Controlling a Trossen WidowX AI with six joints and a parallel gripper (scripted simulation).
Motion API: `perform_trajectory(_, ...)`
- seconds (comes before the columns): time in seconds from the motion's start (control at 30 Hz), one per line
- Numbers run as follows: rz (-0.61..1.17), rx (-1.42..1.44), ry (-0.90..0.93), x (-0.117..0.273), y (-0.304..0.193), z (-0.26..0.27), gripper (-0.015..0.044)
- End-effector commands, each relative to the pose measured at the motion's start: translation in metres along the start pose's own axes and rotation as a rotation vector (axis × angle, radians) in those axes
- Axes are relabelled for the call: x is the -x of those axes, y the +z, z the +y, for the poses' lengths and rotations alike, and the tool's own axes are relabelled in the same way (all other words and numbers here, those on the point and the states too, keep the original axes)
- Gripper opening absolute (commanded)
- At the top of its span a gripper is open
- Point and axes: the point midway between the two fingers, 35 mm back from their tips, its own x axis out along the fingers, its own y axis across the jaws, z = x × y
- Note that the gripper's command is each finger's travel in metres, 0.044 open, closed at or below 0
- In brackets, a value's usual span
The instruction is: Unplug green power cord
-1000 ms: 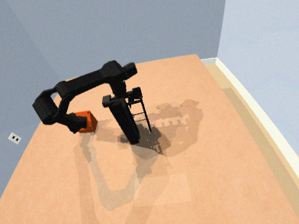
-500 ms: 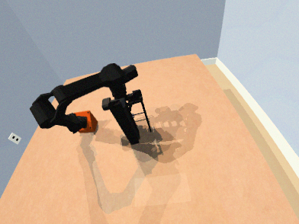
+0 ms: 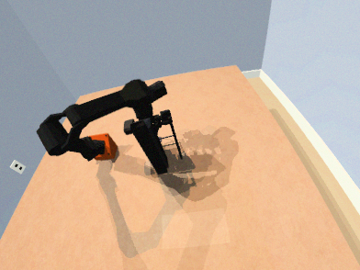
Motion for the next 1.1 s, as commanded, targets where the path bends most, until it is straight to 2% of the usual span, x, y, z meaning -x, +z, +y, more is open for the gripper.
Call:
perform_trajectory(0.0, 0.0, 0.002, 0.0, 0.001, 0.0, 0.0, 0.0015)
perform_trajectory(0.1, 0.0, 0.002, 0.0, 0.001, 0.0, 0.0, 0.0)
perform_trajectory(1.07, -0.005, 0.006, -0.004, 0.005, 0.045, -0.001, 0.0)
